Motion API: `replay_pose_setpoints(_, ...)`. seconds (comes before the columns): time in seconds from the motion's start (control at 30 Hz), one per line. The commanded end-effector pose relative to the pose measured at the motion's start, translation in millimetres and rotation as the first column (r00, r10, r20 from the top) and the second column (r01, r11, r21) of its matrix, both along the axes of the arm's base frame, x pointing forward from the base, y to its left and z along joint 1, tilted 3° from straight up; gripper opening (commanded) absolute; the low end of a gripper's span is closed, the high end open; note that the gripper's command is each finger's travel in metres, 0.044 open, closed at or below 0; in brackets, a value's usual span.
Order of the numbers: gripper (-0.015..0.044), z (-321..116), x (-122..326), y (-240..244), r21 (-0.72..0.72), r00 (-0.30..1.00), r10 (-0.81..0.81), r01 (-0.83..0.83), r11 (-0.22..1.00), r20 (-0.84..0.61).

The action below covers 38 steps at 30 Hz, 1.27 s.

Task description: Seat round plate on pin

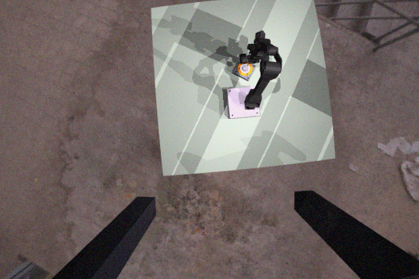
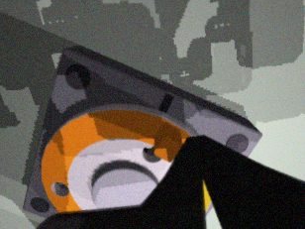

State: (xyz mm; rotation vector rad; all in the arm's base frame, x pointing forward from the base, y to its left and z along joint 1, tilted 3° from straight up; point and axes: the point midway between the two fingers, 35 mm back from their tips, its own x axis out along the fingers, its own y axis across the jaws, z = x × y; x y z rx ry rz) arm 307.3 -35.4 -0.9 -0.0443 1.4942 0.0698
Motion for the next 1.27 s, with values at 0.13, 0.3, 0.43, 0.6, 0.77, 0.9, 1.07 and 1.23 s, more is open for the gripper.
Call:
replay_pose_setpoints(0.13,0.0000,-1,5,6,0.003,1.000,-0.001,0.001,1.000,-0.002)
replay_pose_setpoints(0.3,0.0000,18,4,5,0.003,1.000,-0.001,0.001,1.000,-0.002)
replay_pose_setpoints(0.43,0.0000,39,0,4,0.003,1.000,-0.001,0.001,1.000,-0.002)
replay_pose_setpoints(0.6,0.0000,37,1,4,0.001,1.000,0.000,0.000,1.000,0.000)
replay_pose_setpoints(0.77,0.0000,37,1,4,0.001,1.000,0.000,0.000,1.000,0.000)
replay_pose_setpoints(0.9,0.0000,37,1,4,0.001,1.000,0.000,0.000,1.000,0.000)
replay_pose_setpoints(1.07,0.0000,37,1,4,0.001,1.000,0.000,0.000,1.000,0.000)
replay_pose_setpoints(1.23,0.0000,37,1,4,0.001,1.000,0.000,0.000,1.000,0.000)
